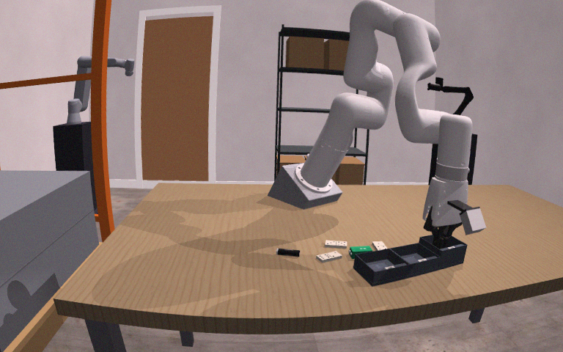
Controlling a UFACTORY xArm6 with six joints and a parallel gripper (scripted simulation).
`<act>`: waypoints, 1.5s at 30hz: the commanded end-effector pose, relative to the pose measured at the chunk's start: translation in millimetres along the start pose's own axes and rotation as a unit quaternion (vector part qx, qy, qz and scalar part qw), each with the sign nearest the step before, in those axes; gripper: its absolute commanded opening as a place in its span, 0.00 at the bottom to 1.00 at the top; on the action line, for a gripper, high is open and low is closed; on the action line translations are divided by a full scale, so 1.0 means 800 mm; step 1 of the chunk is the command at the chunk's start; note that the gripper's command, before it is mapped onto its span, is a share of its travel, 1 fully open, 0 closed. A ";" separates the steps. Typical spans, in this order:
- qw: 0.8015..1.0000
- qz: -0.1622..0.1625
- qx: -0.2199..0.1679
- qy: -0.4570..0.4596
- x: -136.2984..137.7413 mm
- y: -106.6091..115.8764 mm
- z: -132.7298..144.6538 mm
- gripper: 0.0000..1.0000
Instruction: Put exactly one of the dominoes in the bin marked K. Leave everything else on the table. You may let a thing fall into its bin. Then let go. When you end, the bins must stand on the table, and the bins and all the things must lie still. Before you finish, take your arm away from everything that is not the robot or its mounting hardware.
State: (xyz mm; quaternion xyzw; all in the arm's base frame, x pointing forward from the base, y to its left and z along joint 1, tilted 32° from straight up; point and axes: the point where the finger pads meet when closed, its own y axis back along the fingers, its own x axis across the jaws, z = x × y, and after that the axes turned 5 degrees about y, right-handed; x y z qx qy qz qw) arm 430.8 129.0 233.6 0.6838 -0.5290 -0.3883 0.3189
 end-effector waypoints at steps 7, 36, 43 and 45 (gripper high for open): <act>1.000 0.000 0.002 0.000 0.000 0.008 -0.002 0.07; 1.000 0.000 0.002 0.000 0.000 0.073 -0.002 0.07; 1.000 0.000 0.002 0.000 0.000 0.086 -0.002 0.07; 1.000 0.000 0.002 0.000 0.000 0.107 -0.002 0.07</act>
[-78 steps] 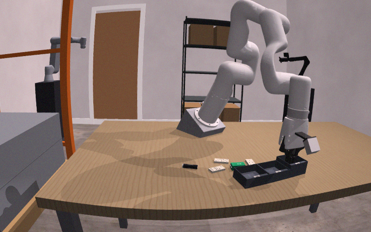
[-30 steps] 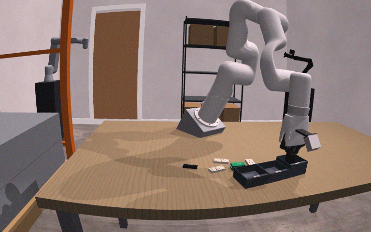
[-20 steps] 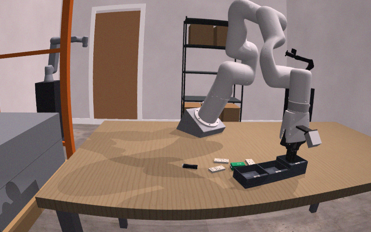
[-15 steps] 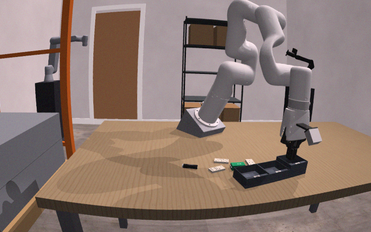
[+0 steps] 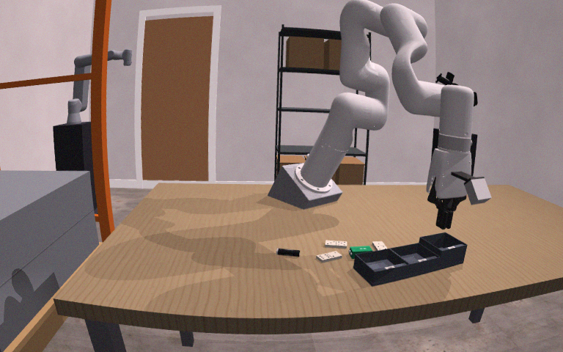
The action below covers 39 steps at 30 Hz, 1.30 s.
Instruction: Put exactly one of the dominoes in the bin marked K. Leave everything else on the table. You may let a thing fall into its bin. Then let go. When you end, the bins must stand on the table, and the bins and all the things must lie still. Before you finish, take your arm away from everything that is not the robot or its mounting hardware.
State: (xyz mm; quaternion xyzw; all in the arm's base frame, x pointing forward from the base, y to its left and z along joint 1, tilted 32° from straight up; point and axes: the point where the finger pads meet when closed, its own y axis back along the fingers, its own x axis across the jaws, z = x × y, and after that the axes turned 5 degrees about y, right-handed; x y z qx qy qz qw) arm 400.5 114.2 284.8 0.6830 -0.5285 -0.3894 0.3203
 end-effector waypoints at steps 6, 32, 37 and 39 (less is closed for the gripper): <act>1.000 -0.001 0.004 0.000 -0.001 0.072 -0.003 0.07; 0.993 -0.001 0.004 -0.119 0.050 0.126 0.020 0.41; 0.981 0.000 0.003 -0.196 0.076 0.112 0.031 0.41; 0.975 0.001 0.002 -0.220 0.093 0.102 0.038 0.41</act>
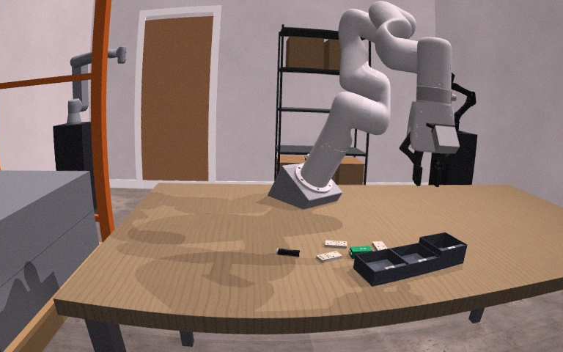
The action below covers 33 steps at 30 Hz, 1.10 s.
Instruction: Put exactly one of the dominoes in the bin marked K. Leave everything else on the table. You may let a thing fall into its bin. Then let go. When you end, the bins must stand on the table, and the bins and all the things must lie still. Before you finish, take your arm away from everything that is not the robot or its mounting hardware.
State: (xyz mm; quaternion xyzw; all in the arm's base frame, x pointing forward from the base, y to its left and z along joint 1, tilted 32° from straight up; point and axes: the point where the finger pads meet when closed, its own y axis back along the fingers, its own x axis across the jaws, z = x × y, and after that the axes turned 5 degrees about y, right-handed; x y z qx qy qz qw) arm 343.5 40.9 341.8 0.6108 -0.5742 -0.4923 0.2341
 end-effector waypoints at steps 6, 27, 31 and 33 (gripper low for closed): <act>0.988 -0.002 0.002 -0.157 0.084 -0.043 0.005 0.41; 0.885 -0.002 0.002 -0.466 0.250 -0.127 0.019 0.41; 0.871 -0.005 0.001 -0.492 0.254 -0.127 0.018 0.41; 0.871 -0.005 0.001 -0.492 0.253 -0.127 0.017 0.41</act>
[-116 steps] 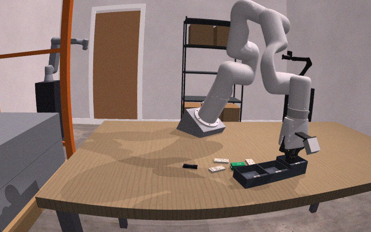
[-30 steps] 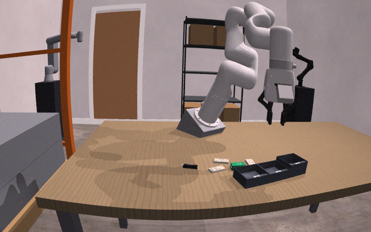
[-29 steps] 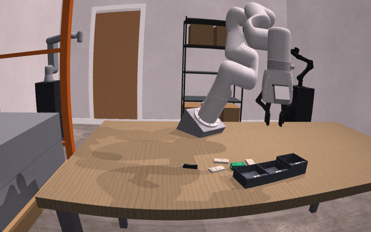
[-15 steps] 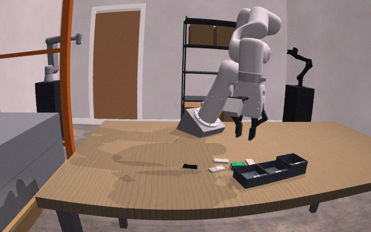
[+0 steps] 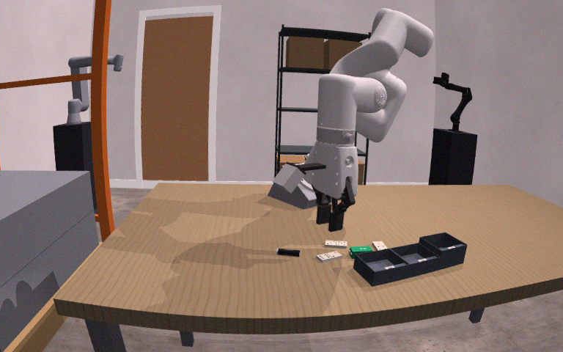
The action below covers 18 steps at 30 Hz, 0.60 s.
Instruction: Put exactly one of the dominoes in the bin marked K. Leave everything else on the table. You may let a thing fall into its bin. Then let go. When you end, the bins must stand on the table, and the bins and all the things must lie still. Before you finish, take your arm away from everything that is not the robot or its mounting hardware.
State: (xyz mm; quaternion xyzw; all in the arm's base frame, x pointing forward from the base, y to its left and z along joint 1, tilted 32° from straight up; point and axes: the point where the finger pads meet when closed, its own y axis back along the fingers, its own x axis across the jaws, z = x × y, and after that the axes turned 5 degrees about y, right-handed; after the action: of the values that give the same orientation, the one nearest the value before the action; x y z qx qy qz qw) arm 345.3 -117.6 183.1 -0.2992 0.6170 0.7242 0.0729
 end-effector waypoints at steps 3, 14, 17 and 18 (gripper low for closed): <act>1.000 -0.003 -0.003 -0.012 -0.005 -0.003 -0.004 0.41; 1.000 -0.003 -0.003 -0.012 -0.007 -0.003 0.003 0.41; 1.000 -0.003 -0.003 -0.012 -0.007 -0.003 0.003 0.41; 1.000 -0.003 -0.003 -0.012 -0.007 -0.003 0.003 0.41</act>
State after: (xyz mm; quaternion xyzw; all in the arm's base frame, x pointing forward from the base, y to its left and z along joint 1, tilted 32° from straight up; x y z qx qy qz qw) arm 349.3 -113.1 183.2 -0.2920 0.6124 0.7302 0.0810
